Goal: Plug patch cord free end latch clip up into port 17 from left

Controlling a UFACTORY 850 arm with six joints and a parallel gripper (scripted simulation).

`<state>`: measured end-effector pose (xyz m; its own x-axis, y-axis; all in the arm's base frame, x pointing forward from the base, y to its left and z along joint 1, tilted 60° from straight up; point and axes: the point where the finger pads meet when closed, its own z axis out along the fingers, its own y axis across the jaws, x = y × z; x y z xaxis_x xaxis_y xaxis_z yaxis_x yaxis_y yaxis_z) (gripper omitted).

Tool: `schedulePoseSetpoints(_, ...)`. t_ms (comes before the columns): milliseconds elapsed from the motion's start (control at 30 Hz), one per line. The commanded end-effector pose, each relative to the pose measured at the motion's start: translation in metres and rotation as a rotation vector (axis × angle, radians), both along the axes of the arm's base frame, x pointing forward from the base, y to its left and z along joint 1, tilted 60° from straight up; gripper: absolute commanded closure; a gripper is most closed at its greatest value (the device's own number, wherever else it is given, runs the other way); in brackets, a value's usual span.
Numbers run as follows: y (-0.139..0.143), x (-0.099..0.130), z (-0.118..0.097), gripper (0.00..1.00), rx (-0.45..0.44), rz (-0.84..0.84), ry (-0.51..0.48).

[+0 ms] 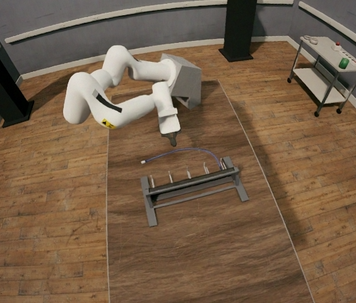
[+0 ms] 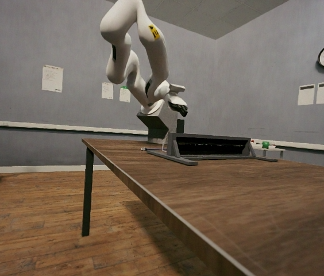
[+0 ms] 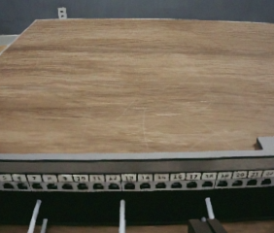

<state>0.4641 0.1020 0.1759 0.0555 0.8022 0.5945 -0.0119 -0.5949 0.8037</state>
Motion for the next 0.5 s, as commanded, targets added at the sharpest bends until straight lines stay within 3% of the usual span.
schedulePoseSetpoints(0,0.0,0.009,0.0,1.0,0.0,0.001,0.0)
schedulePoseSetpoints(467,-0.002,0.042,-0.001,1.0,0.0,0.001,0.0)
